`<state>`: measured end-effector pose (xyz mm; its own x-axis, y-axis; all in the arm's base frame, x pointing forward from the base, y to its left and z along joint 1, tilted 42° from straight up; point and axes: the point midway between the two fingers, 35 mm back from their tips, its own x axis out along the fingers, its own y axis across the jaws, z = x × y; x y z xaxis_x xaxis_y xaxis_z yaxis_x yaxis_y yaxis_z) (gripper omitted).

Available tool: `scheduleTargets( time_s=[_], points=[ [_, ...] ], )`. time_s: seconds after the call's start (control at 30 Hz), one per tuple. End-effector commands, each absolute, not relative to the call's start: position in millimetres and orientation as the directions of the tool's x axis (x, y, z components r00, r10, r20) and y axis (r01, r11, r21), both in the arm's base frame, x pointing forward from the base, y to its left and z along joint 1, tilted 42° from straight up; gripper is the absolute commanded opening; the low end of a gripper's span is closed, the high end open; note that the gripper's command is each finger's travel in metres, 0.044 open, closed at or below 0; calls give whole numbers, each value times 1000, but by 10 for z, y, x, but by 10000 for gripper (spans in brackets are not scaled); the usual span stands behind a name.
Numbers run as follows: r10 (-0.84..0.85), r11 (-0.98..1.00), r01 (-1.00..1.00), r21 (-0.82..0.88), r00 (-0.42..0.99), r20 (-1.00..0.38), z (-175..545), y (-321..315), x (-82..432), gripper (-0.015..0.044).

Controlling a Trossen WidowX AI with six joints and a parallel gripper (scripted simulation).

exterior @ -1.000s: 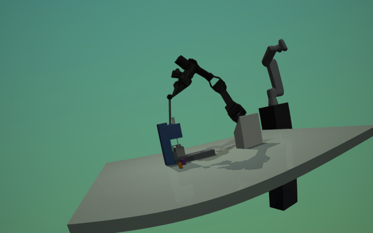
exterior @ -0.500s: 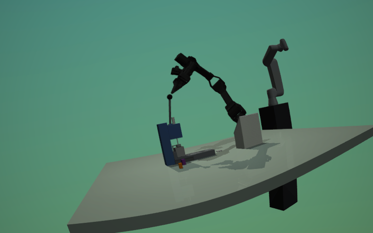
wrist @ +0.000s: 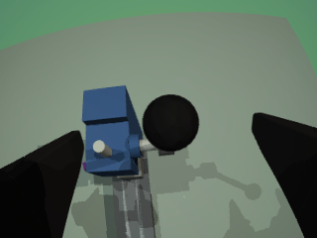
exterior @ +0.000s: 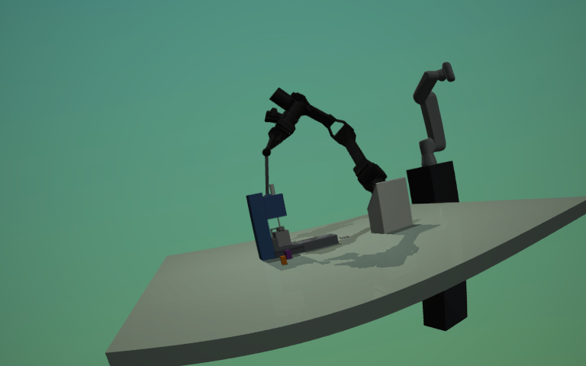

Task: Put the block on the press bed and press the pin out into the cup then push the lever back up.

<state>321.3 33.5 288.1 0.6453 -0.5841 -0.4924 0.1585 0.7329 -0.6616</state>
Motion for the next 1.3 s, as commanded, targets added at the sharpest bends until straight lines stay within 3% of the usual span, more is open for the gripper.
scheduleTargets(
  time_s=[0.0, 0.8, 1.27],
  points=[
    [-581, 734, 154, -661, 646, -495, 2843, 300, 3260, 440],
    [-582, 731, 158, -664, 652, -485, 2688, 65, 3485, 440],
    [-582, 731, 158, -664, 652, -485, 2688, 65, 3485, 72]
  ],
)
